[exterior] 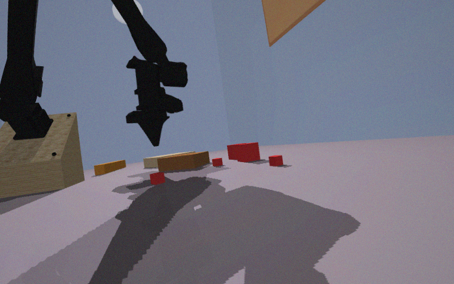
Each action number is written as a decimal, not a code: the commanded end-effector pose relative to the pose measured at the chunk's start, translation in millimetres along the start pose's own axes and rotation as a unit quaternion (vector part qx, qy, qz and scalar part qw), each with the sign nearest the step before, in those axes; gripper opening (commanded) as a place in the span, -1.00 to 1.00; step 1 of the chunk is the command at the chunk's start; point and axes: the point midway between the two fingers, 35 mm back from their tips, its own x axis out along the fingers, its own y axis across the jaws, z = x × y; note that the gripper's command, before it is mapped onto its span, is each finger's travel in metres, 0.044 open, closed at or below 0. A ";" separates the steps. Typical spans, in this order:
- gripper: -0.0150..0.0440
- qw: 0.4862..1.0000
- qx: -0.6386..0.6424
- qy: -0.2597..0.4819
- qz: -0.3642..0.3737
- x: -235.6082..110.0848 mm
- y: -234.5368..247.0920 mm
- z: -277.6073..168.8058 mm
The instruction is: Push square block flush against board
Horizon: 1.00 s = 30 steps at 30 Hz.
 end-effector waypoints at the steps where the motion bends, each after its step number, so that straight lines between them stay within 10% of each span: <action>1: -0.49 0.998 -0.065 0.004 -0.003 0.7 -10.4 -9.2; 30: -0.49 0.977 -0.211 0.009 -0.006 56.4 -32.5 -24.9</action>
